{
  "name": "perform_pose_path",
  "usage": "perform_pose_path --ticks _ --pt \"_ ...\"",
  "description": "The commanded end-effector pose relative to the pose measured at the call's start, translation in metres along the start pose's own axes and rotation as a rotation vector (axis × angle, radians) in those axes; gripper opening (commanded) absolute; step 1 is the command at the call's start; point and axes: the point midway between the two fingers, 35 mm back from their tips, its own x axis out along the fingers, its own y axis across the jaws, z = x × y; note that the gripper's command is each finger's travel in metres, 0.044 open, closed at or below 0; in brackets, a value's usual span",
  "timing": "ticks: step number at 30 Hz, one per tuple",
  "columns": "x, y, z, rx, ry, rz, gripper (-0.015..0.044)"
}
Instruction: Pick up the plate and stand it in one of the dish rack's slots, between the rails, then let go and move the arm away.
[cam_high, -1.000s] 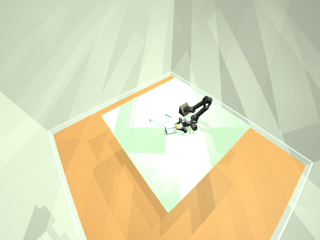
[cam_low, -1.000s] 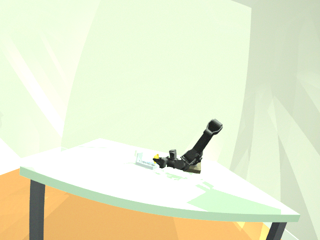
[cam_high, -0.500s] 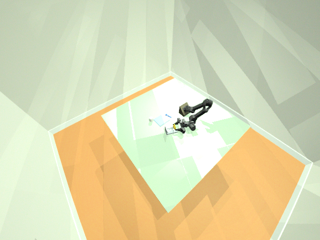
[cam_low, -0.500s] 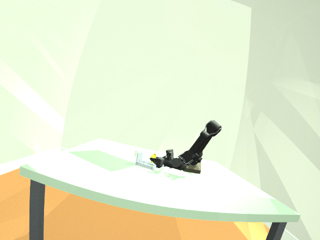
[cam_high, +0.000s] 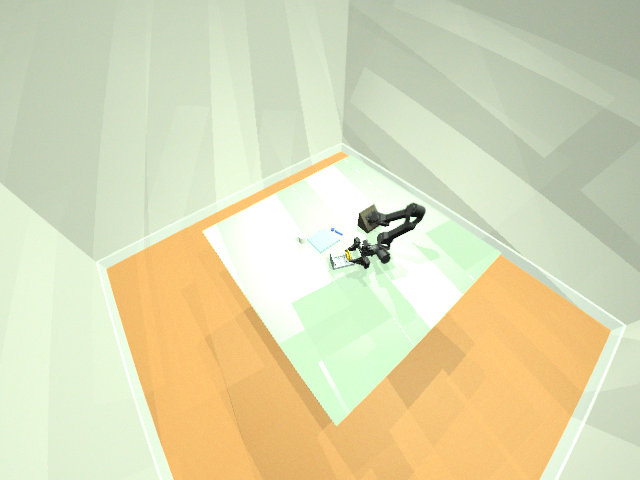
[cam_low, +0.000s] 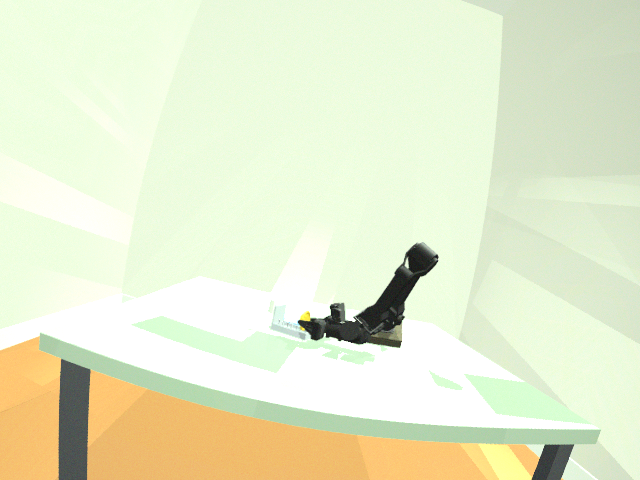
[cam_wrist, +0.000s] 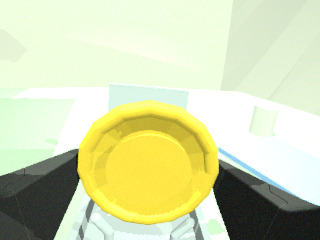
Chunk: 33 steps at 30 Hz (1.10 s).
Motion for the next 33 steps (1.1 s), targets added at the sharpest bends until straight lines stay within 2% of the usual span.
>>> perform_pose_path --ticks 1,3,18,27,33 --pt "0.0 0.0 0.0 -0.006 0.003 0.0 0.0" --pt "0.0 0.0 0.0 -0.006 0.003 0.0 0.0" --pt "0.0 0.0 0.0 0.001 0.0 0.001 0.0394" --pt "0.0 0.001 0.002 0.001 0.001 0.0 0.04" --pt "0.007 0.007 0.045 0.007 0.008 -0.011 0.04"
